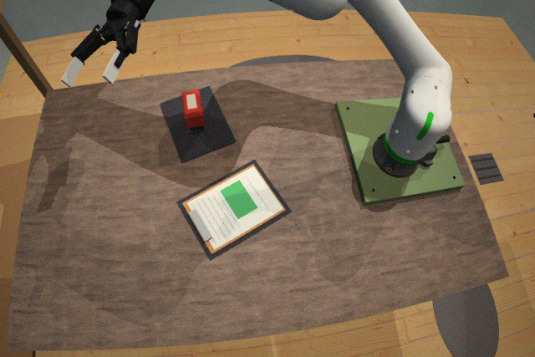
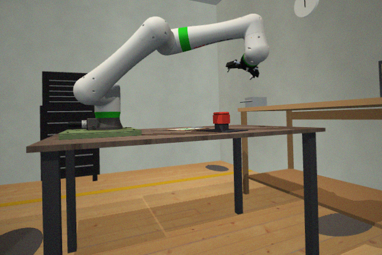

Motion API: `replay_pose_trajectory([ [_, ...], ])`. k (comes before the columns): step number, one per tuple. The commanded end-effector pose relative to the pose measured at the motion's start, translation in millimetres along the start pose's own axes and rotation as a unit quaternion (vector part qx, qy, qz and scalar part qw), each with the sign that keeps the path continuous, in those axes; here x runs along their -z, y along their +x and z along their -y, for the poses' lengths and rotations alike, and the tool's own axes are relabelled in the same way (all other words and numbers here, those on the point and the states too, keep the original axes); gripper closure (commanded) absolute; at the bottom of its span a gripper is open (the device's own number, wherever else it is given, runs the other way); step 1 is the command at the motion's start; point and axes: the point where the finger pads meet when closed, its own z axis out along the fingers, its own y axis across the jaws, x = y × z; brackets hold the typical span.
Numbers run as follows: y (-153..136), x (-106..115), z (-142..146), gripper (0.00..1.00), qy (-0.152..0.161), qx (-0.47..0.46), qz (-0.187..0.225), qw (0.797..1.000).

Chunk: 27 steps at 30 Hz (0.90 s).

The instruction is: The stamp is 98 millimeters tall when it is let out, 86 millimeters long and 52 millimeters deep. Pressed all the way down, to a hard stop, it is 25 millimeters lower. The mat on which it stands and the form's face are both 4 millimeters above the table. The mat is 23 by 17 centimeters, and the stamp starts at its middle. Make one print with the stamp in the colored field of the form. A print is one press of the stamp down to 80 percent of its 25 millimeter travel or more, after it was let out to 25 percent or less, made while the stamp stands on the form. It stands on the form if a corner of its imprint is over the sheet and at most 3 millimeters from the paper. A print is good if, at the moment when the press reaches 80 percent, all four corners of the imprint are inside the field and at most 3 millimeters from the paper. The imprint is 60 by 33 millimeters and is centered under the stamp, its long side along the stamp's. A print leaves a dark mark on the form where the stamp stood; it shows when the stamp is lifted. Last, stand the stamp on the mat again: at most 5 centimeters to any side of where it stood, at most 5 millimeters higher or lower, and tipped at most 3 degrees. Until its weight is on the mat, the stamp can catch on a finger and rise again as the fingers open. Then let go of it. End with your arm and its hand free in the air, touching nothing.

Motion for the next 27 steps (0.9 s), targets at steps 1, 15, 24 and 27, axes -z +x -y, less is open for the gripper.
replay_pose_trajectory([
  [1, -30, 15, 12, 0.0, 0.012, 0.046, 0.102, 0.994],
  [15, -103, 59, 34, 0.0, 0.024, 0.148, 0.327, 0.933],
  [24, -131, 76, 43, 0.0, 0.027, 0.185, 0.409, 0.893],
  [27, -145, 85, 47, 0.0, 0.029, 0.203, 0.448, 0.87],
])
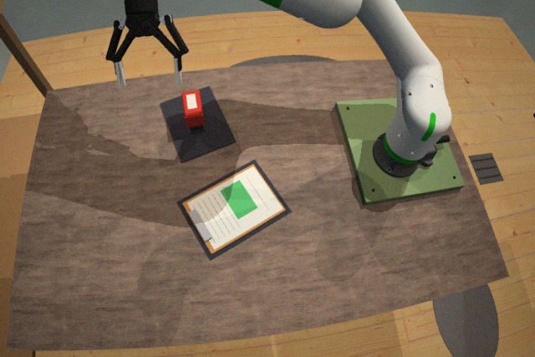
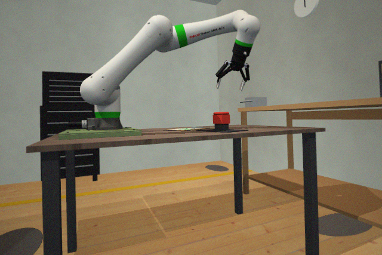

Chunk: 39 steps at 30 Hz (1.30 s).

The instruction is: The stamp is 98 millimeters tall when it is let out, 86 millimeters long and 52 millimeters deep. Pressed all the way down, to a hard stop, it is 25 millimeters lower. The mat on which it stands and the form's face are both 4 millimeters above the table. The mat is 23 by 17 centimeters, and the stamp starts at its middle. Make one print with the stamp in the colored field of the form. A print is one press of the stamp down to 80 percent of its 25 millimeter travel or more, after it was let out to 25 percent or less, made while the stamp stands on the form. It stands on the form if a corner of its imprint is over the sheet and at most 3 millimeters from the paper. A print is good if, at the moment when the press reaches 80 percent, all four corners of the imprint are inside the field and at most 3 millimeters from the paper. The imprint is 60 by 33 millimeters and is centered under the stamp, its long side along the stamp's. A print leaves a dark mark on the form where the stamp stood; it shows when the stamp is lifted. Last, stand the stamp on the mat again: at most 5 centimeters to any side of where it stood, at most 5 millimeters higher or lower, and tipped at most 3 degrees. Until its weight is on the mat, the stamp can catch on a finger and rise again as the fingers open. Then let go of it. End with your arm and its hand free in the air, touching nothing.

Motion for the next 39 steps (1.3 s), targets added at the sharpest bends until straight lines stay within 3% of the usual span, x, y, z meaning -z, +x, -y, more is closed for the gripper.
replay_pose_trajectory([
  [1, -12, -6, 9, 0.0, -0.016, 0.018, 0.047, 0.999],
  [2, -23, -11, 18, 0.0, -0.014, 0.034, 0.086, 0.996],
  [4, -23, -11, 18, 0.0, -0.014, 0.034, 0.086, 0.996],
  [5, -34, -14, 26, 0.0, -0.011, 0.05, 0.122, 0.991],
  [8, -34, -14, 26, 0.0, -0.011, 0.05, 0.122, 0.991],
  [9, -43, -17, 33, 0.0, -0.01, 0.062, 0.153, 0.986],
  [11, -43, -17, 33, 0.0, -0.01, 0.062, 0.153, 0.986],
  [12, -51, -20, 40, 0.0, -0.008, 0.075, 0.183, 0.98],
  [14, -51, -20, 40, 0.0, -0.008, 0.075, 0.183, 0.98],
  [17, -66, -25, 51, 0.0, -0.005, 0.094, 0.231, 0.968],
  [19, -66, -25, 51, 0.0, -0.005, 0.094, 0.231, 0.968],
  [23, -81, -30, 62, 0.0, -0.002, 0.119, 0.283, 0.952],
  [31, -91, -32, 68, 0.0, 0.001, 0.138, 0.316, 0.939],
  [39, -91, -32, 69, 0.0, 0.001, 0.139, 0.317, 0.938],
])
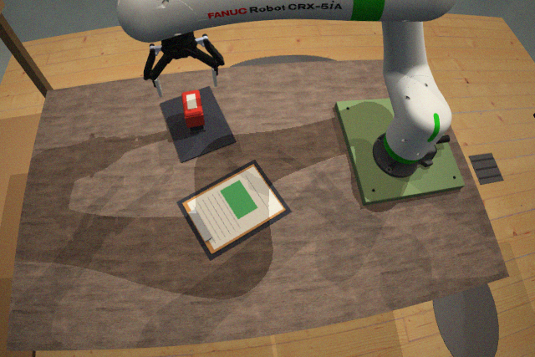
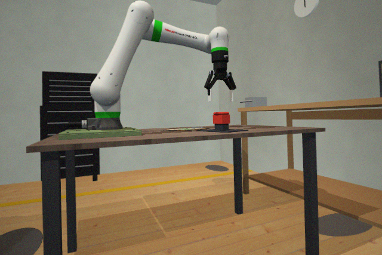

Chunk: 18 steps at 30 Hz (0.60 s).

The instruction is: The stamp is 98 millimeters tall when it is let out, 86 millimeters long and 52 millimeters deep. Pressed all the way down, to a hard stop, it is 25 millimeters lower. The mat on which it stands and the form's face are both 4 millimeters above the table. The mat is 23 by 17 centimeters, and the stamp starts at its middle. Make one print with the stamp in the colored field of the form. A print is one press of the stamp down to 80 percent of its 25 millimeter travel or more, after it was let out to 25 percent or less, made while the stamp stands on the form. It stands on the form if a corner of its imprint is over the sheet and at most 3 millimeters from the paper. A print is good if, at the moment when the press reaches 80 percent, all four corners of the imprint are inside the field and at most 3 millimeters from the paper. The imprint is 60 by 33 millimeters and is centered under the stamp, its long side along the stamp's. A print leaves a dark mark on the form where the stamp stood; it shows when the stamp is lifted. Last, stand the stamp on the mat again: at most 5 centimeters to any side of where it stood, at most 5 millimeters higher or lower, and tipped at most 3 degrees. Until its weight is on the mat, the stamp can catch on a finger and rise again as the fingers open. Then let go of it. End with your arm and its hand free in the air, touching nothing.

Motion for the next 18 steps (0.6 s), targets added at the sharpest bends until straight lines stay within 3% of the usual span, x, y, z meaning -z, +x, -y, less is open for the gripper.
replay_pose_trajectory([
  [1, 0, 0, 0, 0.0, 0.0, 0.0, 0.001, 1.0],
  [9, 0, 1, 0, 0.0, 0.0, 0.0, 0.001, 1.0],
  [15, 0, 46, 0, 0.0, 0.001, -0.006, 0.001, 1.0],
  [18, 0, 50, 0, 0.0, 0.001, -0.007, 0.001, 1.0],
])
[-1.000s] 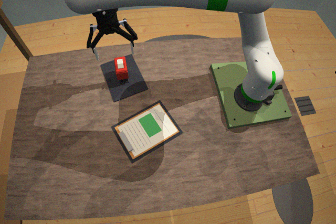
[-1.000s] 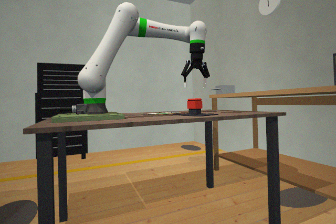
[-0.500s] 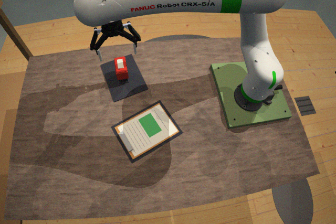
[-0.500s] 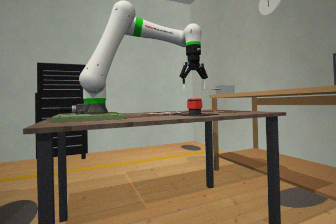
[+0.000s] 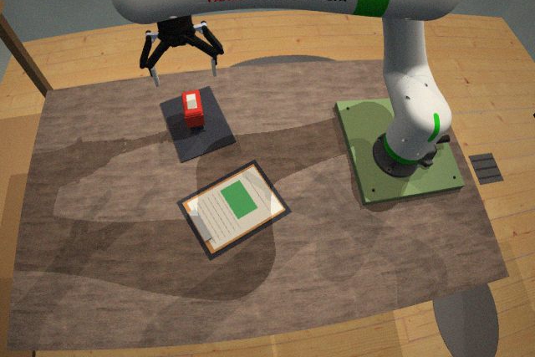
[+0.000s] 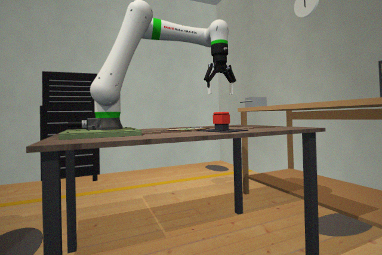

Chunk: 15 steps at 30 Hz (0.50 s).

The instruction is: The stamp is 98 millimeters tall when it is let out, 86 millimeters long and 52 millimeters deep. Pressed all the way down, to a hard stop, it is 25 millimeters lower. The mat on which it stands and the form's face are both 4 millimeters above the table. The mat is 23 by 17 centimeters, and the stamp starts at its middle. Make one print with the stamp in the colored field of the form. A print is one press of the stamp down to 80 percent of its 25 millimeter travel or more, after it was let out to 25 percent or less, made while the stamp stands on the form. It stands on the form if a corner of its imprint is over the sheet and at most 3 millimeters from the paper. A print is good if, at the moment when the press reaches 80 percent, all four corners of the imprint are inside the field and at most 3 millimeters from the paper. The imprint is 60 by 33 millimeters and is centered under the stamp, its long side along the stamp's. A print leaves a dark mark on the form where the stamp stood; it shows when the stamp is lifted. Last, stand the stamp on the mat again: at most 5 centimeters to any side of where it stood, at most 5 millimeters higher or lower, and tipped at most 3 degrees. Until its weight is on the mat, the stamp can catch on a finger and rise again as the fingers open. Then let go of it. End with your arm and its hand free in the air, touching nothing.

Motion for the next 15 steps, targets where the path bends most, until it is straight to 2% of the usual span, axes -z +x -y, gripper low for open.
replay_pose_trajectory([
  [1, 0.1, 10.1, -0.1, 0.0, 0.001, -0.001, 0.0, 1.0],
  [15, 6.2, 10.6, -0.1, 0.0, 0.001, -0.041, 0.0, 0.999],
])
